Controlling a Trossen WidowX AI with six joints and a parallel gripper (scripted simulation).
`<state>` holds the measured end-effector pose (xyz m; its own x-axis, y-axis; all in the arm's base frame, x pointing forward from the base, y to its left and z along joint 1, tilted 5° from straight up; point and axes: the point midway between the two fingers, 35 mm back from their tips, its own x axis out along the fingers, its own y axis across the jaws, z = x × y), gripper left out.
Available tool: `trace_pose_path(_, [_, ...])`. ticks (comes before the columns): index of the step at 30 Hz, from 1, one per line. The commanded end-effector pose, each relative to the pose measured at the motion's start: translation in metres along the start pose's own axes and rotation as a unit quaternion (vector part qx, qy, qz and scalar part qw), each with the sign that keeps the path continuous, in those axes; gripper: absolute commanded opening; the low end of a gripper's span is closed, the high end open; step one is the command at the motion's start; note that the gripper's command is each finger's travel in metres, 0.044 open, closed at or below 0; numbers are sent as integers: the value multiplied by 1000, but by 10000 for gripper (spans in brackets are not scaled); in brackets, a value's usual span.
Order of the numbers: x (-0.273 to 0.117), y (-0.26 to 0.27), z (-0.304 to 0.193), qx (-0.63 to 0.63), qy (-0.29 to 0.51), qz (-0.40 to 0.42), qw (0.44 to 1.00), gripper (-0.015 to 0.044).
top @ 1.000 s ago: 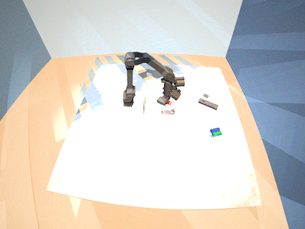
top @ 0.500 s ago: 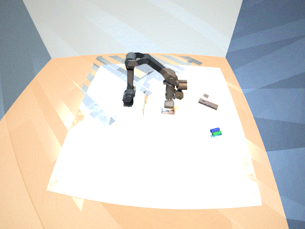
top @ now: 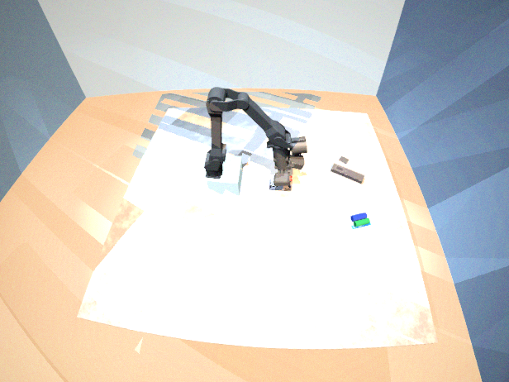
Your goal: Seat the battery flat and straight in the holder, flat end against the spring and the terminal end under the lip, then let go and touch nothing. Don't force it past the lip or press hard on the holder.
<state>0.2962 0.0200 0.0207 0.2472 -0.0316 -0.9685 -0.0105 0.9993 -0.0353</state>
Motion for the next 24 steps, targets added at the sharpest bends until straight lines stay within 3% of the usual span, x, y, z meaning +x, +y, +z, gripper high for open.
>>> trace_pose_path(1, [5,-1,0,-1,-24,-1,1000,83])
trace_pose_path(24, [22,0,-5,1,-102,2,995,83])
